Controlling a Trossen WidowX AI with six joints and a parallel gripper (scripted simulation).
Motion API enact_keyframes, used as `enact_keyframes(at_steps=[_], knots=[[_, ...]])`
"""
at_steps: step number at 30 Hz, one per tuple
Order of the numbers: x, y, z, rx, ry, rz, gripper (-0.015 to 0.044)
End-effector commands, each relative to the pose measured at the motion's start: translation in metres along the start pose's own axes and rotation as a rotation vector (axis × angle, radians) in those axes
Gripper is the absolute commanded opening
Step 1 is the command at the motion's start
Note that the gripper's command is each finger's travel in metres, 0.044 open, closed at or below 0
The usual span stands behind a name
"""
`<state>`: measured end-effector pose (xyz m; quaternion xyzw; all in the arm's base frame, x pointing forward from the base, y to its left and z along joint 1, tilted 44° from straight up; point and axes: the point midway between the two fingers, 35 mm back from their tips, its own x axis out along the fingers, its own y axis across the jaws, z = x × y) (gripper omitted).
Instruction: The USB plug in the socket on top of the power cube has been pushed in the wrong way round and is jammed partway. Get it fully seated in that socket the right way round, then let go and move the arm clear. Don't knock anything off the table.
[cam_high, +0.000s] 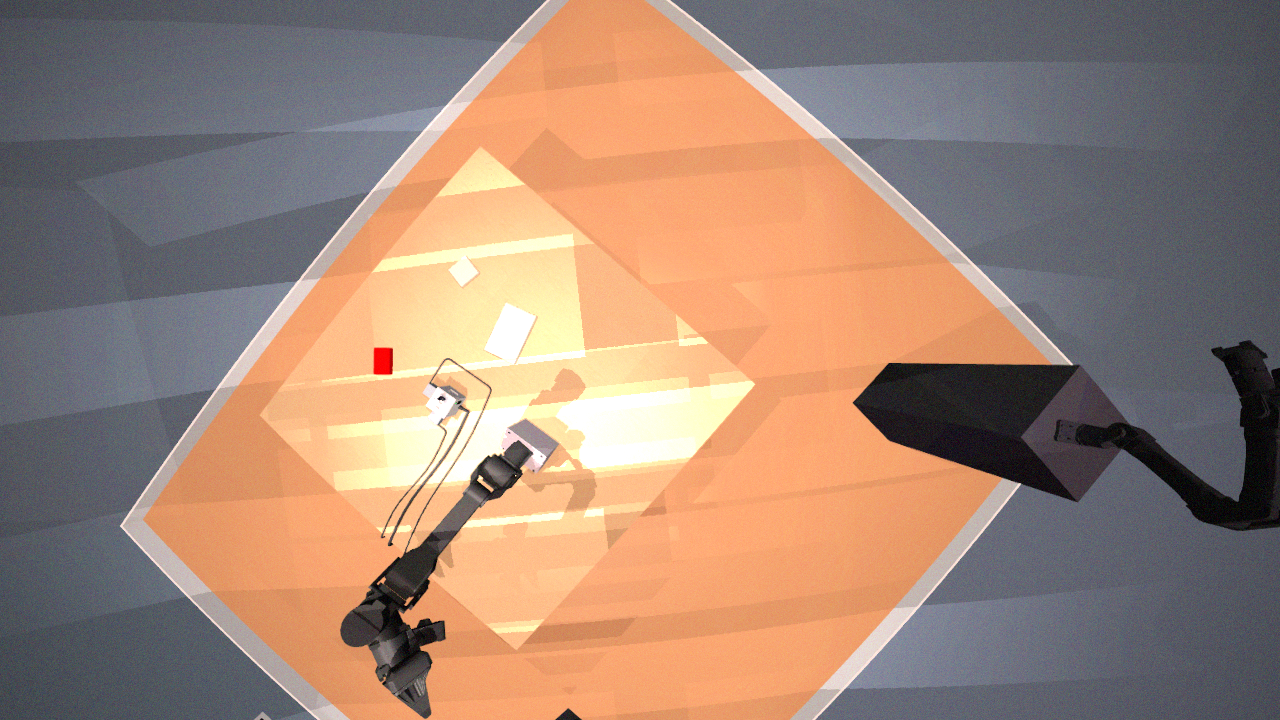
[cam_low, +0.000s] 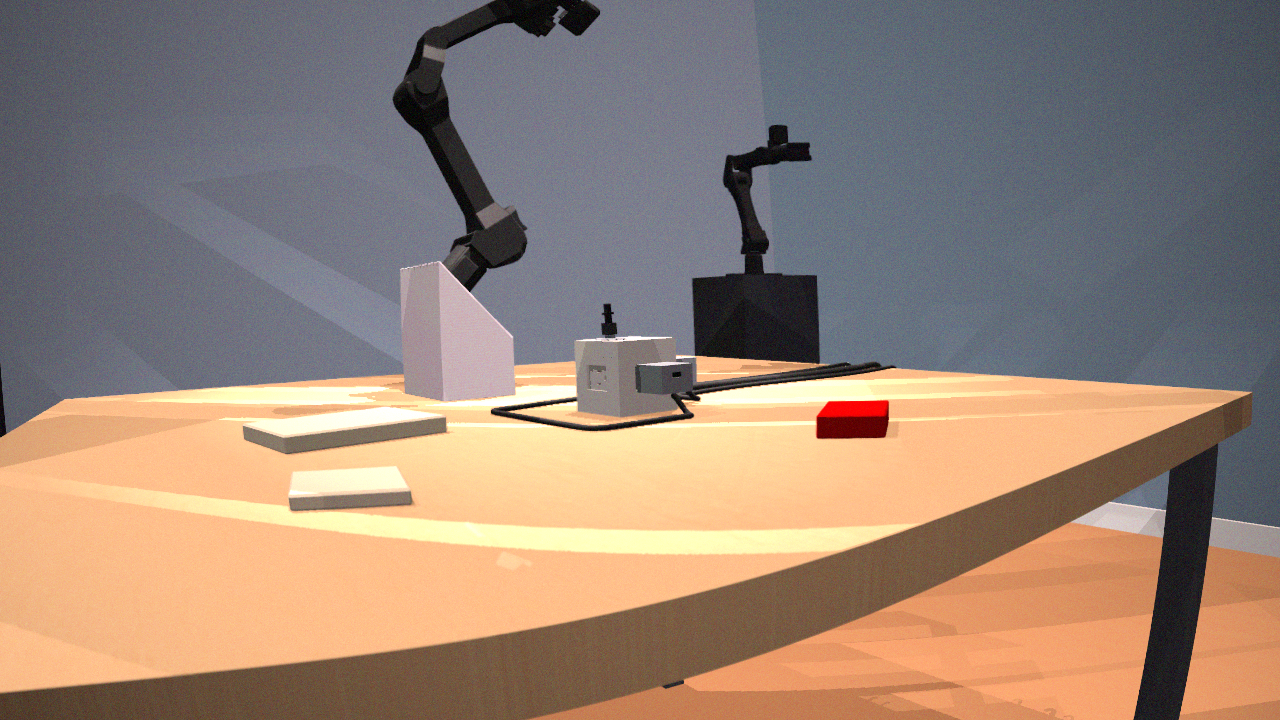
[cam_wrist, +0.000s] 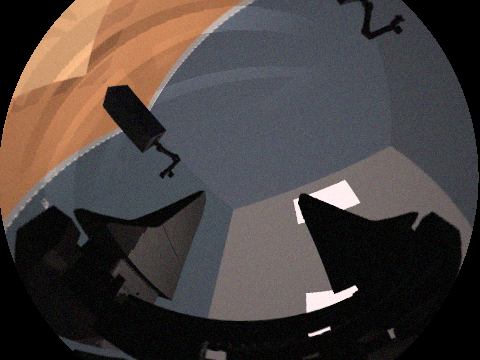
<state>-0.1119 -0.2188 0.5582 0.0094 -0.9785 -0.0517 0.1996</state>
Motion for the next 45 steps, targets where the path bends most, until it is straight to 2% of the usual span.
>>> enact_keyframes(at_steps=[1, 4, 7, 10, 20, 25, 29, 32, 34, 35, 36, 45], knots=[[0.002, 0.006, -0.001, 0.015, 0.002, 0.012, 0.0426], [0.02, 0.078, -0.005, 0.172, 0.032, 0.153, 0.044], [0.024, 0.099, -0.005, 0.242, 0.059, 0.218, 0.044], [0.028, 0.153, -0.003, 0.336, 0.088, 0.351, 0.044], [-0.012, 0.304, 0.003, 0.533, 0.248, 0.74, 0.044], [-0.048, 0.361, 0.008, 0.615, 0.345, 0.885, 0.044], [-0.098, 0.413, 0.012, 0.645, 0.42, 1.068, 0.044], [-0.118, 0.427, 0.015, 0.65, 0.477, 1.136, 0.044], [-0.159, 0.452, 0.026, 0.697, 0.545, 1.262, 0.044], [-0.161, 0.453, 0.026, 0.7, 0.547, 1.267, 0.044], [-0.185, 0.463, 0.029, 0.719, 0.598, 1.331, 0.044], [-0.315, 0.487, 0.061, 0.897, 0.834, 1.631, 0.044]])
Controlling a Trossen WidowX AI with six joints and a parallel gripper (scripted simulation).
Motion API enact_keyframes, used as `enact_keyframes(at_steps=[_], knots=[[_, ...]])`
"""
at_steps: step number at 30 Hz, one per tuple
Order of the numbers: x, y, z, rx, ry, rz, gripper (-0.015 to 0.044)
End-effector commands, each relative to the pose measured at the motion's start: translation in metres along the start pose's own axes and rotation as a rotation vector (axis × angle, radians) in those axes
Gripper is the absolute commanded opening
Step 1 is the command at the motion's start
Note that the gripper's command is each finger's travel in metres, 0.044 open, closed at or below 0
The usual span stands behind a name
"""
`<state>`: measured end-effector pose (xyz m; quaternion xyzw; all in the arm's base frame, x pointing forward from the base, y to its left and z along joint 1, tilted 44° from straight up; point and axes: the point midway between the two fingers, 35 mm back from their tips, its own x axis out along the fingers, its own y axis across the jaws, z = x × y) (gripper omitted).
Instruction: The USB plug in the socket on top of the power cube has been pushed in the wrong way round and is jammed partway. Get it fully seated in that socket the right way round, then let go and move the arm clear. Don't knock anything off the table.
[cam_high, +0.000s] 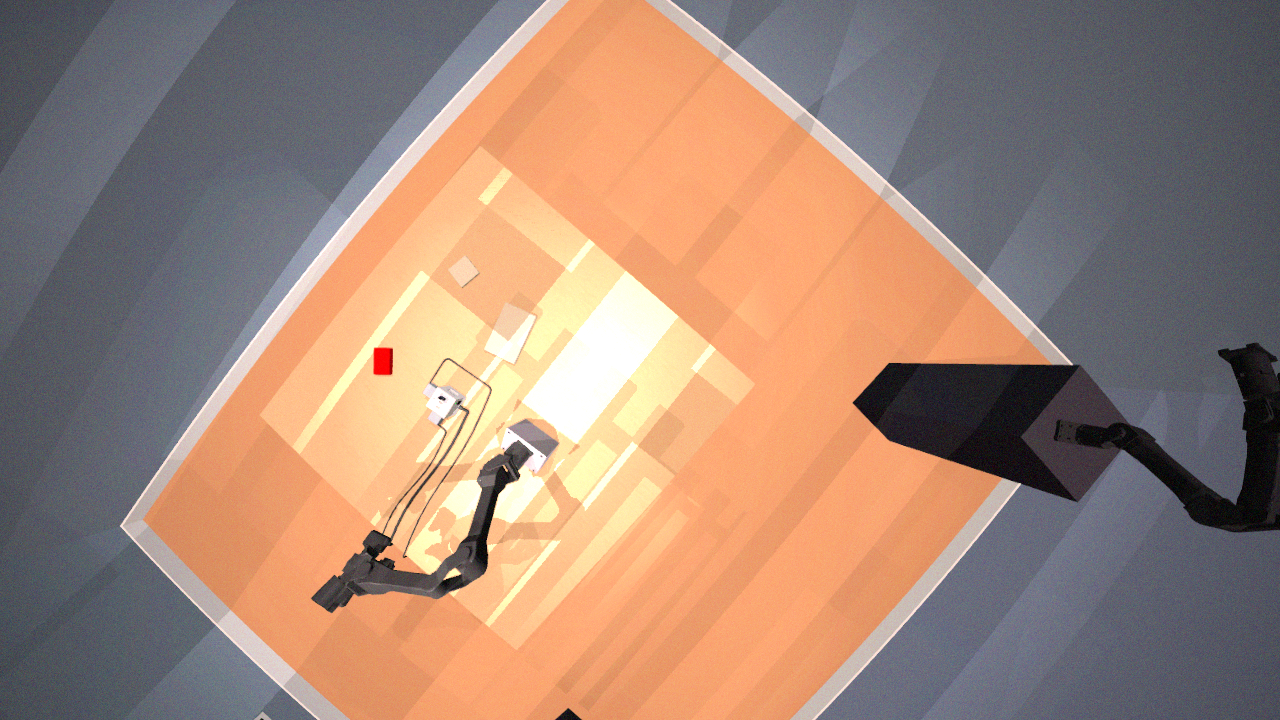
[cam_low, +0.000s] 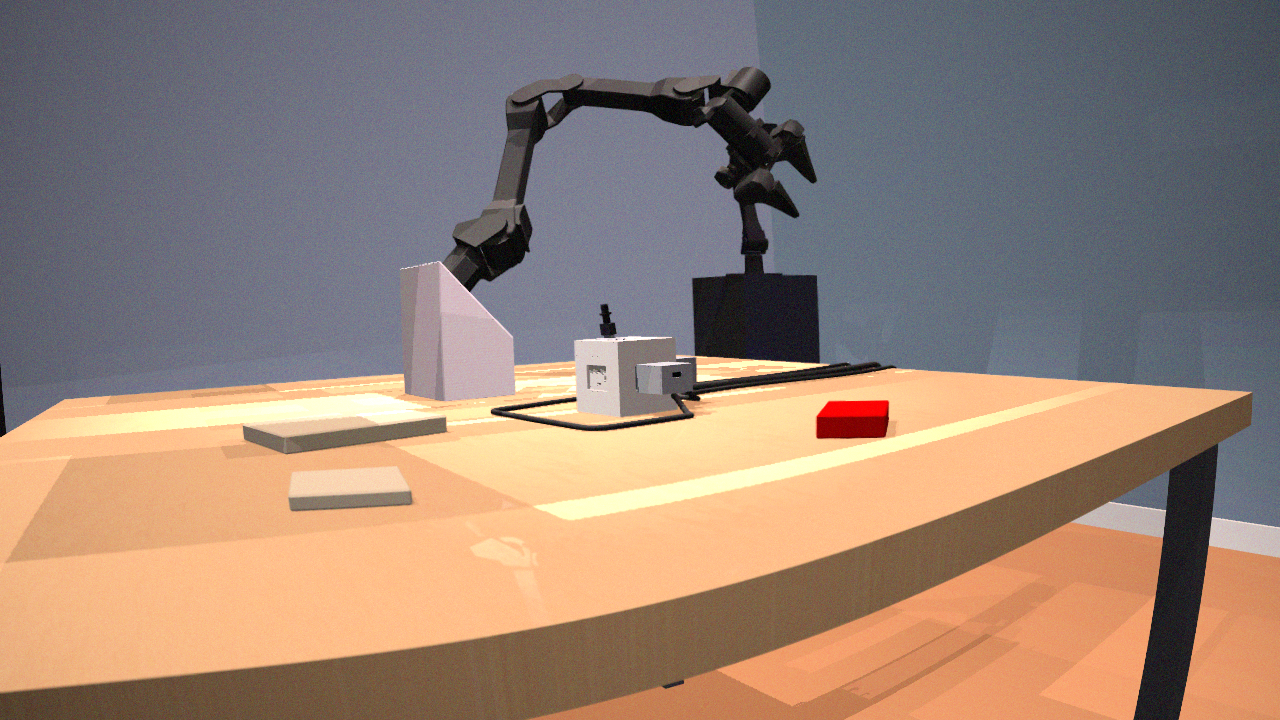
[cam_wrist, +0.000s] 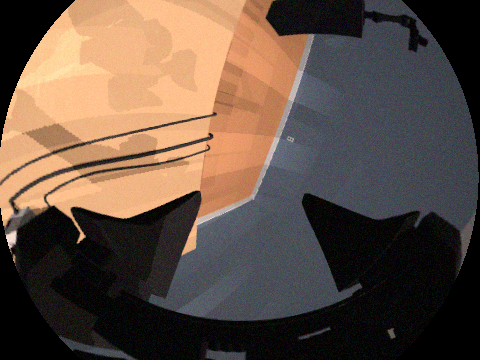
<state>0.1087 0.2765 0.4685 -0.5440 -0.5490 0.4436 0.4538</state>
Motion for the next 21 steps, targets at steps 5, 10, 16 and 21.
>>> enact_keyframes(at_steps=[5, 10, 16, 21], knots=[[0.001, 0.109, -0.085, 0.232, 0.183, 0.287, 0.044], [-0.015, 0.173, -0.123, 0.38, 0.262, 0.433, 0.044], [-0.055, 0.253, -0.149, 0.631, 0.359, 0.594, 0.044], [-0.093, 0.316, -0.16, 0.846, 0.398, 0.713, 0.044]])
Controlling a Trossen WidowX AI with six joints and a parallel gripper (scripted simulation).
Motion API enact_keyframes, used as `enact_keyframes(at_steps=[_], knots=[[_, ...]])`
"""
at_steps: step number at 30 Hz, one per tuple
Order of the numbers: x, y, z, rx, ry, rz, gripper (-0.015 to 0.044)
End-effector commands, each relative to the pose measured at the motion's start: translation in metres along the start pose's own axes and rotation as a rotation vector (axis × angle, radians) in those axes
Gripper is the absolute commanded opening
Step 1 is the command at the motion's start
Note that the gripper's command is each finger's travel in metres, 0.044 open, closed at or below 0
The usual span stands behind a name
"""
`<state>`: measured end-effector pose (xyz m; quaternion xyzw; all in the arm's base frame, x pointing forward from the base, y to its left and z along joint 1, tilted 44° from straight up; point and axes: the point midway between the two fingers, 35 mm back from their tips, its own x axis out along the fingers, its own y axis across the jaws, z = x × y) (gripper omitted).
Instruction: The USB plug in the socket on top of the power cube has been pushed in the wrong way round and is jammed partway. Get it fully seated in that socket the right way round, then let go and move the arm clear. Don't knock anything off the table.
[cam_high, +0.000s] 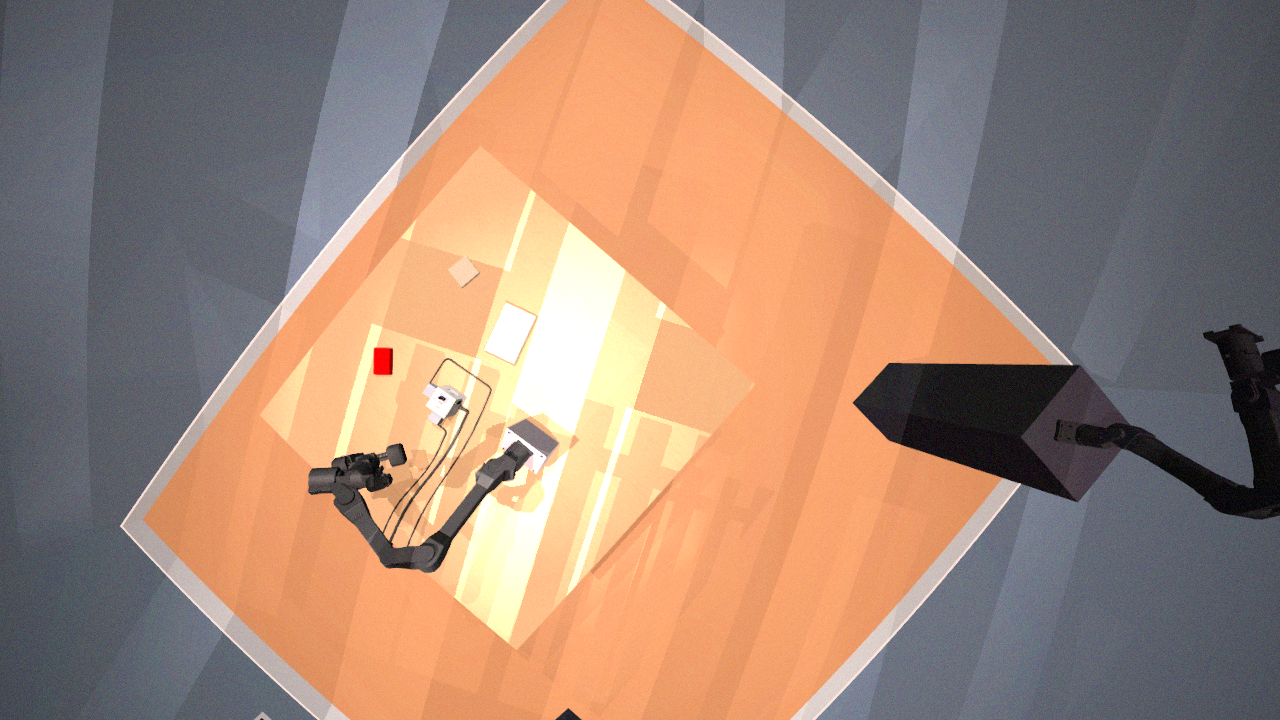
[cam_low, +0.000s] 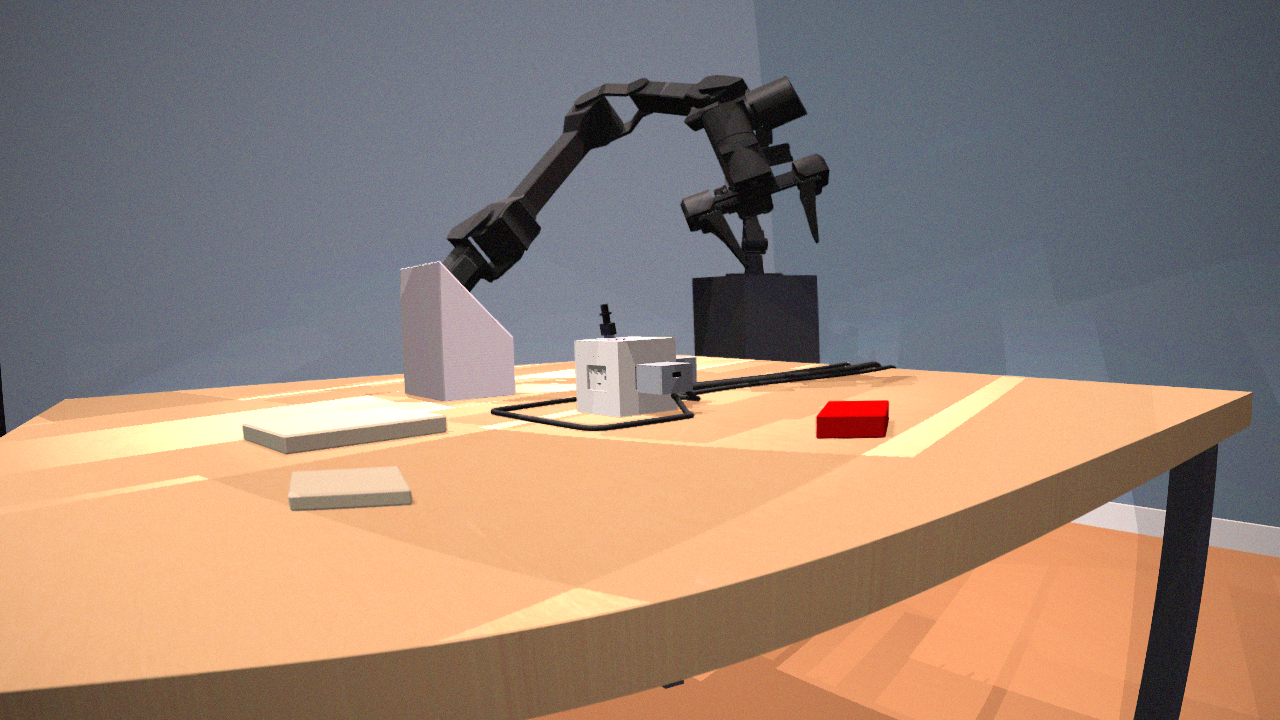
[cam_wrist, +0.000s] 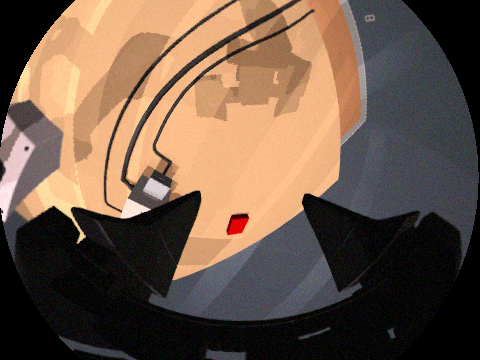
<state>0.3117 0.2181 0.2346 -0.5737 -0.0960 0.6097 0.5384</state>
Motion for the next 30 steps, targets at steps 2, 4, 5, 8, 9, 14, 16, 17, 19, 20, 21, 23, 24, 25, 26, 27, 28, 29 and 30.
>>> enact_keyframes(at_steps=[2, 4, 5, 8, 9, 14, 16, 17, 19, 20, 21, 23, 24, 25, 26, 27, 28, 29, 30], knots=[[0.01, 0.06, -0.064, 0.249, 0.018, 0.166, 0.044], [0.011, 0.084, -0.083, 0.347, 0.014, 0.22, 0.044], [0.01, 0.096, -0.092, 0.396, 0.01, 0.247, 0.044], [0.007, 0.134, -0.116, 0.552, -0.014, 0.321, 0.044], [0.005, 0.148, -0.122, 0.609, -0.026, 0.343, 0.044], [-0.002, 0.187, -0.136, 0.78, -0.074, 0.401, 0.044], [-0.003, 0.187, -0.134, 0.78, -0.075, 0.401, 0.044], [-0.003, 0.187, -0.134, 0.78, -0.075, 0.401, 0.044], [-0.003, 0.187, -0.134, 0.78, -0.075, 0.401, 0.044], [-0.003, 0.187, -0.134, 0.78, -0.075, 0.401, 0.044], [-0.003, 0.187, -0.134, 0.78, -0.075, 0.401, 0.044], [-0.002, 0.188, -0.134, 0.78, -0.075, 0.401, 0.044], [-0.002, 0.188, -0.133, 0.78, -0.075, 0.401, 0.044], [-0.001, 0.188, -0.133, 0.78, -0.075, 0.401, 0.044], [0.0, 0.188, -0.133, 0.78, -0.075, 0.401, 0.044], [0.0, 0.188, -0.133, 0.78, -0.075, 0.401, 0.044], [0.001, 0.189, -0.133, 0.78, -0.075, 0.401, 0.044], [0.002, 0.189, -0.133, 0.78, -0.075, 0.401, 0.044], [0.003, 0.189, -0.132, 0.78, -0.075, 0.401, 0.044]])
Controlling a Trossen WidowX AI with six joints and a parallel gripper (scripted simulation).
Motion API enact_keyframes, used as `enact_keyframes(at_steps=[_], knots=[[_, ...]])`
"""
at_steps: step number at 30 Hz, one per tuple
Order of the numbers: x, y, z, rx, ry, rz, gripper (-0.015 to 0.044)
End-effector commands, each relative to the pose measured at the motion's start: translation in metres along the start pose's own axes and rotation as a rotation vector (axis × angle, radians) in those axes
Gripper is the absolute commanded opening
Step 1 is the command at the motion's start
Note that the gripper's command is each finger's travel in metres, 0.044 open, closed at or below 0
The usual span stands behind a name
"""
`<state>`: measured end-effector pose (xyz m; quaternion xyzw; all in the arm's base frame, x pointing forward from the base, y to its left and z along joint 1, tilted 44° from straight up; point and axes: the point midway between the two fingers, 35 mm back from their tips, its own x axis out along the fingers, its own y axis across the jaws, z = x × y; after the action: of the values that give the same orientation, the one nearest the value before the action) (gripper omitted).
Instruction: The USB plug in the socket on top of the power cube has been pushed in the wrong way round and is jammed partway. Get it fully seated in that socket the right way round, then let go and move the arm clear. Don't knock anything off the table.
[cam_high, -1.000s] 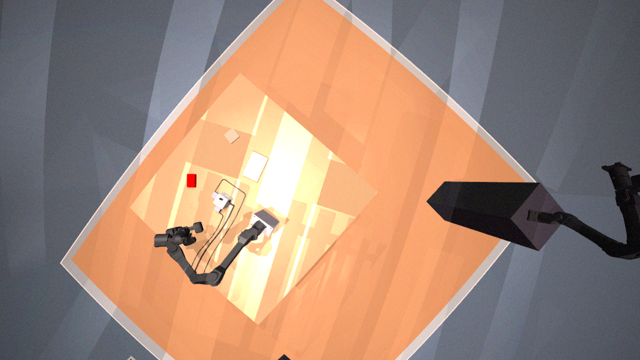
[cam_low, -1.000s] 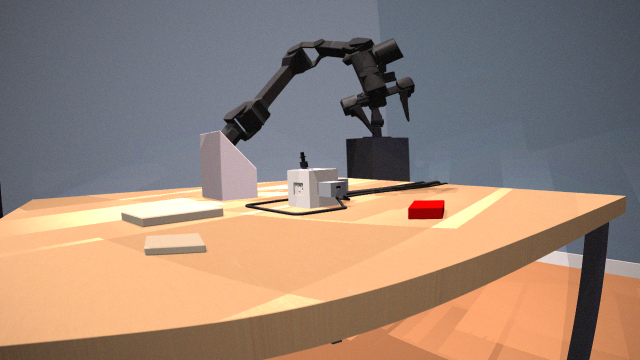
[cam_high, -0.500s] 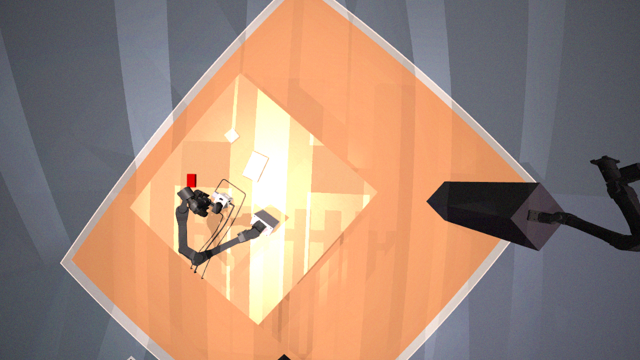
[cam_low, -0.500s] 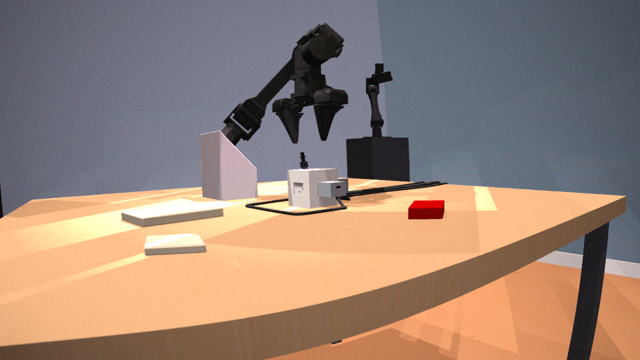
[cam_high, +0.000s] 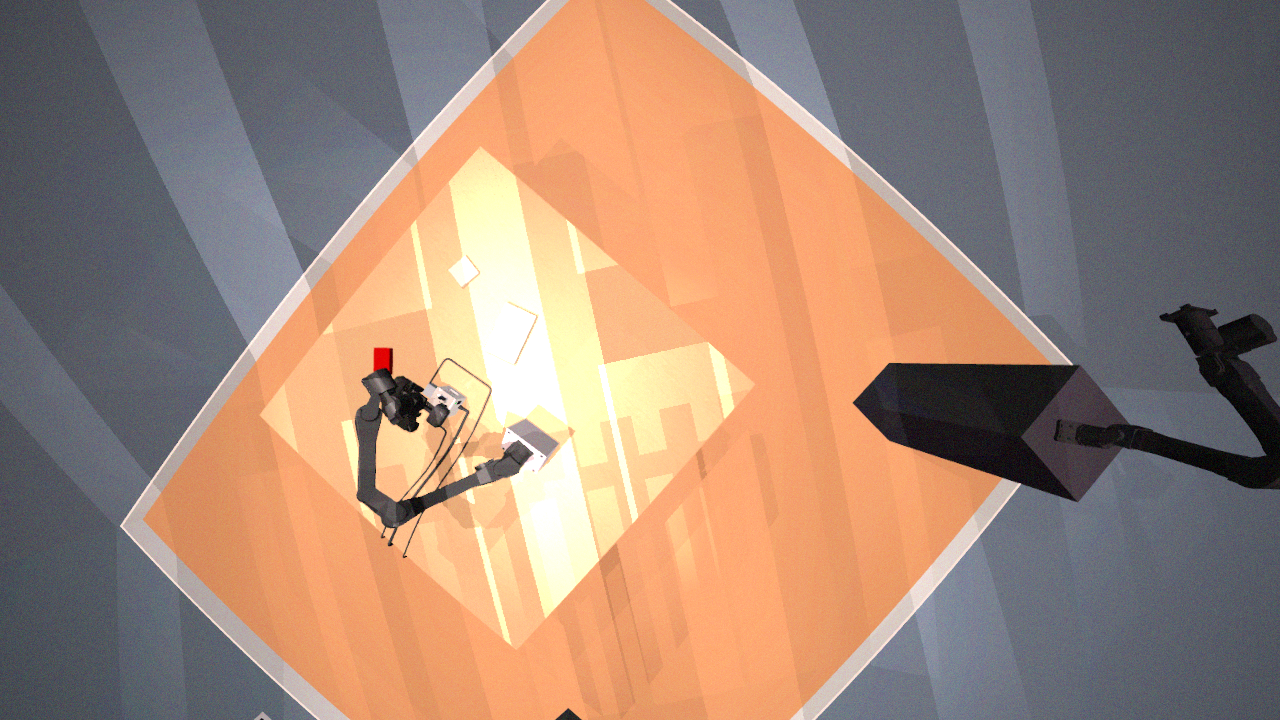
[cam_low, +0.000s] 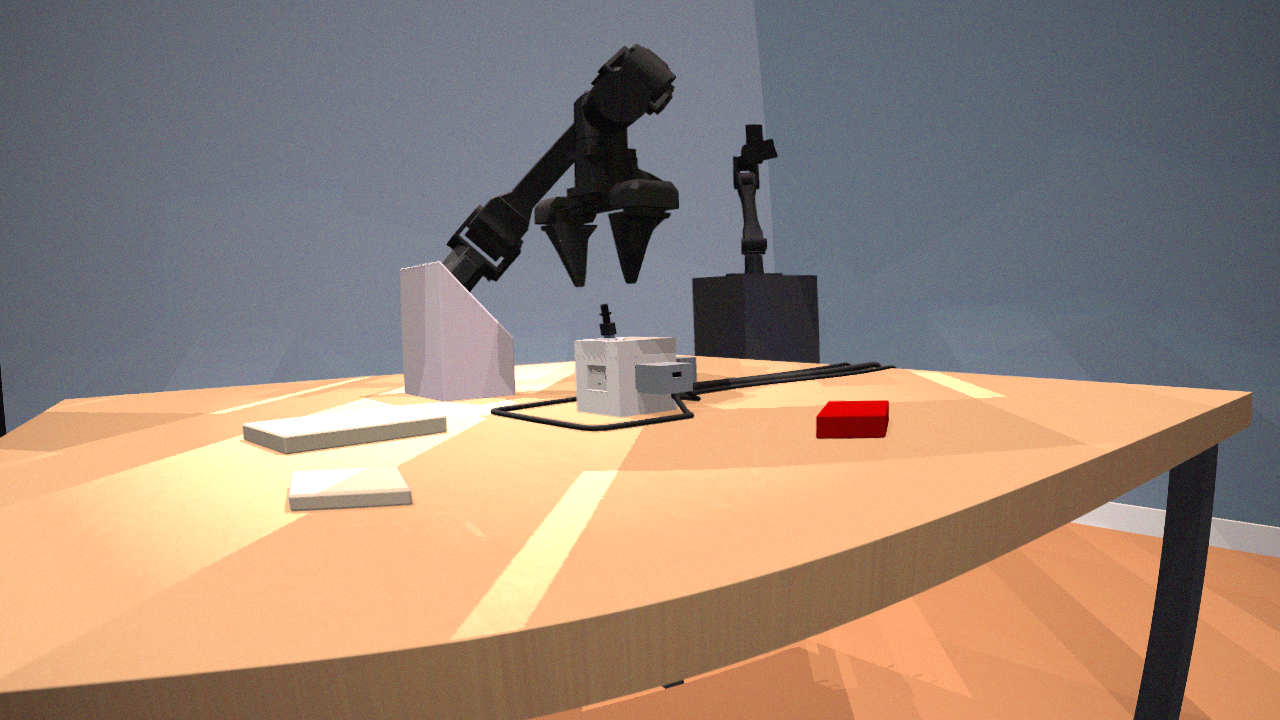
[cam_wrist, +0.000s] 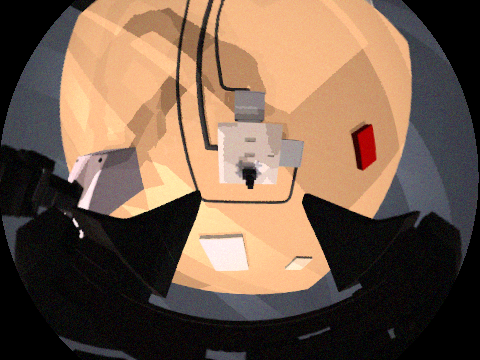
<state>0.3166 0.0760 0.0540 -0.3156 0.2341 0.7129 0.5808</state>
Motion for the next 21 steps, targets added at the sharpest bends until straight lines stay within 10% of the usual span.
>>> enact_keyframes(at_steps=[1, 21], knots=[[0.005, 0.001, -0.001, 0.006, -0.004, 0.001, 0.044], [0.025, 0.001, 0.0, 0.006, -0.005, 0.001, 0.044]])
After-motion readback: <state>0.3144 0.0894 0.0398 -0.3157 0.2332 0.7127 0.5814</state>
